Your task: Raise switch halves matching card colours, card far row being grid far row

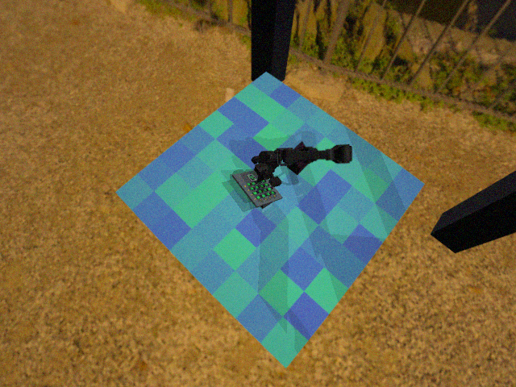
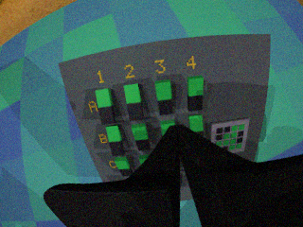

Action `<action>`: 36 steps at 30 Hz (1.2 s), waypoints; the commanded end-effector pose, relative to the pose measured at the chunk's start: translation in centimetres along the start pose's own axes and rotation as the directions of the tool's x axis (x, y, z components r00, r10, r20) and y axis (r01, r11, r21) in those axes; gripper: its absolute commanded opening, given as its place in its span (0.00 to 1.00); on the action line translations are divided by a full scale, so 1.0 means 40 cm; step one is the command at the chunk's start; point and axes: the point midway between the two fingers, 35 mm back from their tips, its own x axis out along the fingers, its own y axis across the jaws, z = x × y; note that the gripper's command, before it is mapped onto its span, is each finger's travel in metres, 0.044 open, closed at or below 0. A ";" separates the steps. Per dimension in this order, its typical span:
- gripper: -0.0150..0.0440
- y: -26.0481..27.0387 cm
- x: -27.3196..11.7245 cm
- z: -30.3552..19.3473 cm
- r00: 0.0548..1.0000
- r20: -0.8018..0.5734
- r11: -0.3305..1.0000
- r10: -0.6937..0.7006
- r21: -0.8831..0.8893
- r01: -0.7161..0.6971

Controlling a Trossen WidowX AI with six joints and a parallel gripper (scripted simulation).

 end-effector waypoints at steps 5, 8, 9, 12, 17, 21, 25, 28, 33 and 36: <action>0.25 -0.004 -0.057 -0.016 1.000 0.000 1.000 0.005 -0.008 -0.005; 0.25 -0.051 -0.057 -0.105 1.000 -0.001 1.000 0.003 -0.008 -0.003; 0.25 -0.060 -0.057 -0.130 1.000 -0.001 1.000 0.004 -0.008 -0.004; 0.25 -0.067 -0.057 -0.151 1.000 0.000 1.000 0.004 -0.007 -0.004; 0.25 -0.068 -0.013 -0.148 1.000 -0.014 1.000 0.004 -0.008 -0.004; 0.25 -0.065 0.031 -0.148 1.000 -0.025 1.000 0.006 -0.008 -0.006; 0.25 -0.065 0.033 -0.148 1.000 -0.025 1.000 0.006 -0.008 -0.006; 0.25 -0.064 0.054 -0.149 1.000 -0.025 1.000 0.007 -0.008 -0.007; 0.25 -0.064 0.062 -0.149 1.000 -0.025 1.000 0.007 -0.008 -0.007; 0.25 -0.065 0.073 -0.148 1.000 -0.025 1.000 0.007 -0.008 -0.007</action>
